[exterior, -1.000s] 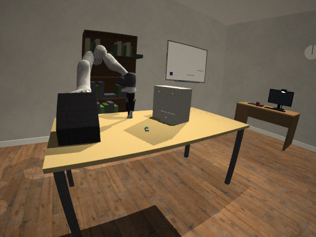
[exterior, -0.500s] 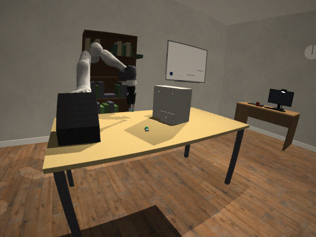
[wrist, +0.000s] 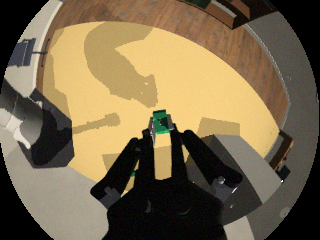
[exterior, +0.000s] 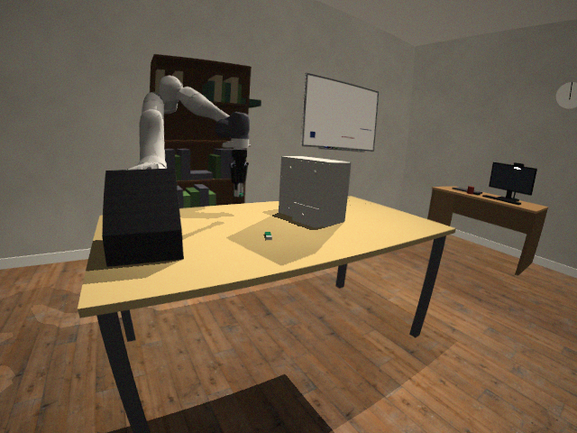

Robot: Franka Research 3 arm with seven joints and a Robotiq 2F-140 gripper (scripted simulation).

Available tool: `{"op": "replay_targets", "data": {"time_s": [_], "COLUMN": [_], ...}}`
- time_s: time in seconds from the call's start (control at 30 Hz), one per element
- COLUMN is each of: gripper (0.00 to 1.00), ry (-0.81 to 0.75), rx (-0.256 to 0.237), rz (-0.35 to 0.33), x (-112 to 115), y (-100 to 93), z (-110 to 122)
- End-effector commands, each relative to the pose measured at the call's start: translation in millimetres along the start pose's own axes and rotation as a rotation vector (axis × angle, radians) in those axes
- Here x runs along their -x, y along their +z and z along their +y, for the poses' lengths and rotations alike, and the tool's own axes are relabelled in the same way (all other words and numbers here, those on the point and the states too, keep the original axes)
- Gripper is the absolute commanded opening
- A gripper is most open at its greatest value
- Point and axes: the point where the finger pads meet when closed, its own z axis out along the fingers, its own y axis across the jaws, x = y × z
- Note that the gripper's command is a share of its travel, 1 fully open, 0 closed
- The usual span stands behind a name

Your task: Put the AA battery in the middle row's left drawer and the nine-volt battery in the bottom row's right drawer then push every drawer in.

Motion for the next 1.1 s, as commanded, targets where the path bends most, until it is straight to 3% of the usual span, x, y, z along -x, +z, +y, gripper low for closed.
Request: {"op": "replay_targets", "data": {"time_s": [0.0,0.1,0.17,0.2,0.33,0.37,0.53,0.57,0.73,0.77,0.97,1.0,1.07], "gripper": [0.14,0.14,0.14,0.14,0.14,0.14,0.14,0.14,0.14,0.14,0.14,0.14,0.14], "ry": [-0.008,-0.163,-0.163,-0.246,-0.246,-0.343,-0.343,-0.449,-0.449,-0.563,-0.563,-0.678,-0.678], "rx": [-0.003,-0.002,-0.002,-0.002,-0.002,-0.002,-0.002,-0.002,-0.002,-0.002,-0.002,-0.002,-0.002], "rz": [0.006,0.004,0.004,0.003,0.003,0.002,0.002,0.001,0.001,0.000,0.000,0.000,0.000], "x": [4,36,36,54,54,74,74,98,98,122,122,148,148], "y": [-0.2,-2.5,-2.5,-3.6,-3.6,-4.5,-4.5,-5.3,-5.3,-5.8,-5.8,-5.8,-5.8], "z": [-1,3,3,4,4,3,3,1,1,-3,-3,-9,-9]}}
